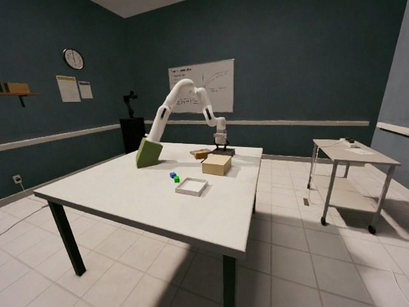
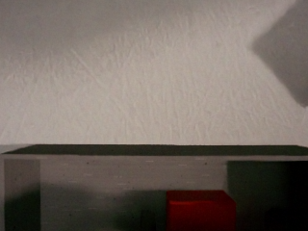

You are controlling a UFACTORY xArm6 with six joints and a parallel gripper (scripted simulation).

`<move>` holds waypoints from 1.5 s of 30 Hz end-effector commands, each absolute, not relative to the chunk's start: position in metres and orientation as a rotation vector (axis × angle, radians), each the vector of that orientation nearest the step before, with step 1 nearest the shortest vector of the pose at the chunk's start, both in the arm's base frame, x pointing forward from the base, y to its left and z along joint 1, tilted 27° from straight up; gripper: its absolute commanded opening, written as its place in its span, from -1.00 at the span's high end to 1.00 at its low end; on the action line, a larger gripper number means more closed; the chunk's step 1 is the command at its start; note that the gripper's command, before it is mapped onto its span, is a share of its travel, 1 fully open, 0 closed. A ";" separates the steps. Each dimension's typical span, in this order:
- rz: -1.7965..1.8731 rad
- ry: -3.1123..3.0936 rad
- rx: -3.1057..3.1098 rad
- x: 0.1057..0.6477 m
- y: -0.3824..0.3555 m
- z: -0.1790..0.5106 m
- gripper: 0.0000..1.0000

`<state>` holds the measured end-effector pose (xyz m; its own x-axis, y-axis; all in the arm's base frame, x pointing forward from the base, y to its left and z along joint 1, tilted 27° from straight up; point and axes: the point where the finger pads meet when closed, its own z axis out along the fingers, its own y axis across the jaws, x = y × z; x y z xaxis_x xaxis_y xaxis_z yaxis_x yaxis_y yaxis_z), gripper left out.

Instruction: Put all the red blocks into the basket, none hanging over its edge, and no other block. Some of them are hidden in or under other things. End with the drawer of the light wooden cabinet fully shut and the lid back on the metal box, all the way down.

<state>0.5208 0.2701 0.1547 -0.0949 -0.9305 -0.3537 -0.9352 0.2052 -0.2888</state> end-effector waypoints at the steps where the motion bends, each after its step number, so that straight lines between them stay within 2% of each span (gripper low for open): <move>1: 0.012 2.028 -1.727 0.522 0.271 0.157 -0.38; 45: 0.012 2.028 -1.727 0.526 0.274 0.149 -0.38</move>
